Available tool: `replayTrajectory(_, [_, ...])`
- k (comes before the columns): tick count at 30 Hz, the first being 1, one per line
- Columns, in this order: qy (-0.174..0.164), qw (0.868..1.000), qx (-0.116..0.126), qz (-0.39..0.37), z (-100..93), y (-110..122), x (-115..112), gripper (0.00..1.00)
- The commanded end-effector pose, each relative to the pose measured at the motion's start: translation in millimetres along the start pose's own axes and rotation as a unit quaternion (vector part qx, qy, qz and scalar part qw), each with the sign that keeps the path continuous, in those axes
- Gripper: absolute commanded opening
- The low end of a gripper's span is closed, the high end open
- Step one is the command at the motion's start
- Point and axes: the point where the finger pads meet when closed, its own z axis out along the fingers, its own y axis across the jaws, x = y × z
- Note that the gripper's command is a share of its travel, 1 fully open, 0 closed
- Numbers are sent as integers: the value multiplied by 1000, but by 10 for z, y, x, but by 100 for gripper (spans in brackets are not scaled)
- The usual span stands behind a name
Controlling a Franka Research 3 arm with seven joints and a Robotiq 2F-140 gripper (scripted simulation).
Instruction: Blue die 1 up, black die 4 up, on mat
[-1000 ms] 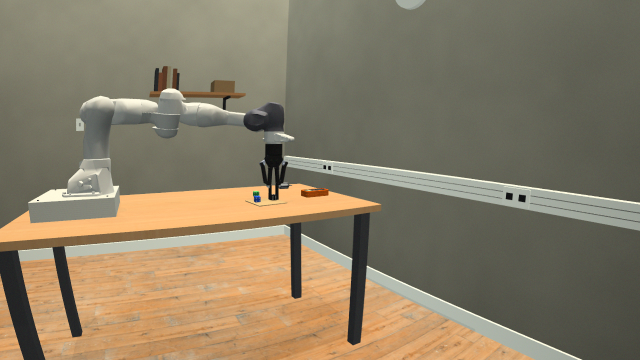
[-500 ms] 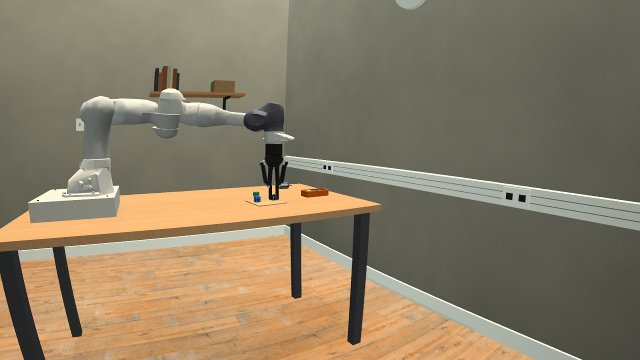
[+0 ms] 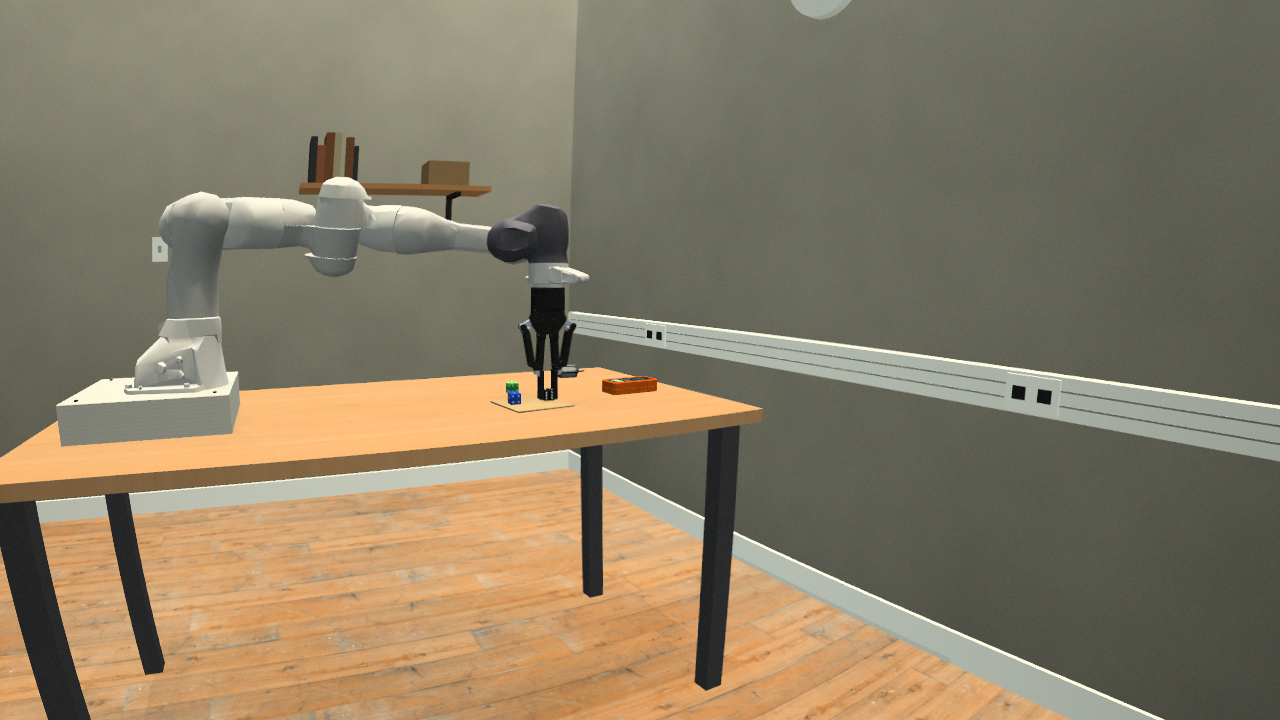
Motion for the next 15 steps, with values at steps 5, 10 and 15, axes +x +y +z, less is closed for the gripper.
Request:
replayTrajectory(5, [-1,1000,2,2,6,-13,-7,21])
replayTrajectory(10, [-1,1000,2,2,10,-13,-7,21])
replayTrajectory(15, [-1,1000,2,2,24,-13,-7,21])
